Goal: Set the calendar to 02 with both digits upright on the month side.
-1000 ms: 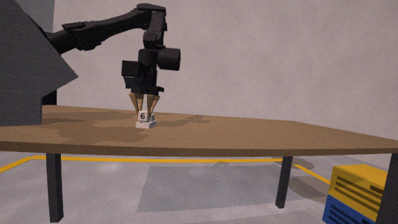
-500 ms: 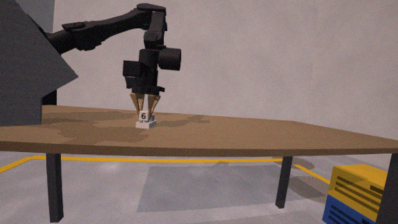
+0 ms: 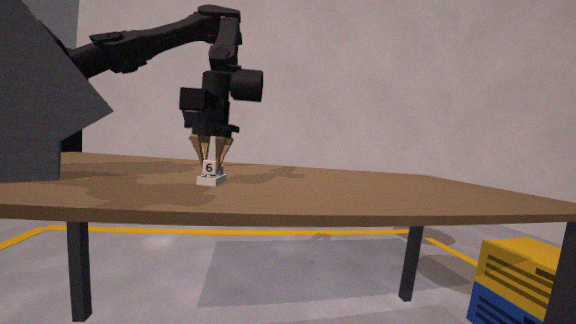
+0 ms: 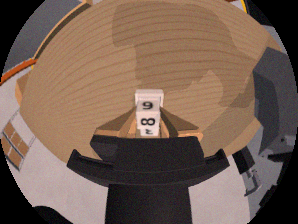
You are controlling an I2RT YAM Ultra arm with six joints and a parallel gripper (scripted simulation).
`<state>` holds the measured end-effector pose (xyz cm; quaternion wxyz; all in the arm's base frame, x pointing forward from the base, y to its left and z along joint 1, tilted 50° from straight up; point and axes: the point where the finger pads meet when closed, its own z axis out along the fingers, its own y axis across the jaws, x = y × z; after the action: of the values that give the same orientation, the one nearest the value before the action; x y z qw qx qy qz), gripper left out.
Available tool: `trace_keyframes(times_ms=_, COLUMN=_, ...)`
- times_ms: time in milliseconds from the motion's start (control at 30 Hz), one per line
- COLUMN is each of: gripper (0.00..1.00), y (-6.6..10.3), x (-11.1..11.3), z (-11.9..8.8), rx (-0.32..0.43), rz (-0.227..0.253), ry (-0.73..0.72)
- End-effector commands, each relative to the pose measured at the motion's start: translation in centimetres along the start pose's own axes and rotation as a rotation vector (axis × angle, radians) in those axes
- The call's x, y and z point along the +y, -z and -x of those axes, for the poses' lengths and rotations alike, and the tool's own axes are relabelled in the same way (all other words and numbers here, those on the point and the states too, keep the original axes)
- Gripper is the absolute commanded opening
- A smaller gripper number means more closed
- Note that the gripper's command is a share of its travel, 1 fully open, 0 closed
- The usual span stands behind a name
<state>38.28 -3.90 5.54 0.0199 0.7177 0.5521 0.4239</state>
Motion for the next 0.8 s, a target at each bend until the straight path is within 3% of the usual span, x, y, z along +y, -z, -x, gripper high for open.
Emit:
trace_keyframes(times_ms=0, gripper=0.26, y=0.16, x=0.25, z=0.14, rx=-0.008, rz=0.007, ry=0.002)
trace_keyframes(times_ms=767, gripper=0.26, y=-0.06, x=0.25, z=0.14, rx=-0.008, rz=0.007, ry=0.002)
